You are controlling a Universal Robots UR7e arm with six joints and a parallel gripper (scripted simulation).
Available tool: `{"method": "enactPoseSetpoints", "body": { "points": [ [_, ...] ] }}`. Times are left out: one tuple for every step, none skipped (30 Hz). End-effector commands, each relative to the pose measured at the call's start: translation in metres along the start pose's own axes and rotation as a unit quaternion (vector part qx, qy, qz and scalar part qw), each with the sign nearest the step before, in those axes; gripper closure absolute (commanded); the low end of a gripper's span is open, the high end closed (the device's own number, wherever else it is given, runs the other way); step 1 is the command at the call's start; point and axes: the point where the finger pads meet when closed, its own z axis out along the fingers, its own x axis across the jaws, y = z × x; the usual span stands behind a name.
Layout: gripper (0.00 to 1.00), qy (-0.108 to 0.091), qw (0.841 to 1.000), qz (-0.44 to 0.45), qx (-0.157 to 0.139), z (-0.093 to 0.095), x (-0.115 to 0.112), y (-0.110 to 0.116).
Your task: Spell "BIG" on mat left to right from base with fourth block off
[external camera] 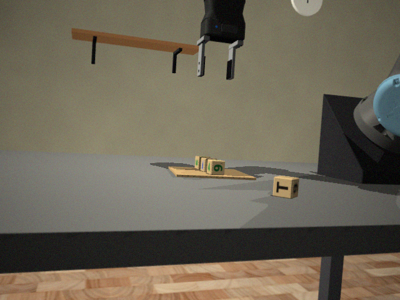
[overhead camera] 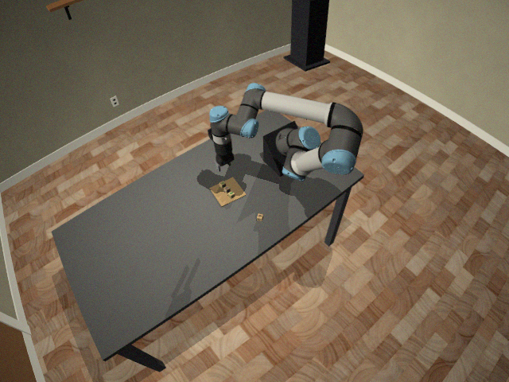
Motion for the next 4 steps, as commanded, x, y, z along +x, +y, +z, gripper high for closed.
{"method": "enactPoseSetpoints", "body": {
  "points": [
    [0.0, -0.001, 1.0, -0.001, 0.001, -0.002, -0.0005, -0.0005],
    [0.0, -0.001, 1.0, -0.001, 0.001, -0.002, -0.0005, -0.0005],
    [0.0, -0.001, 1.0, -0.001, 0.001, -0.002, -0.0005, -0.0005],
    [0.0, -0.001, 1.0, -0.001, 0.001, -0.002, -0.0005, -0.0005]
  ]
}}
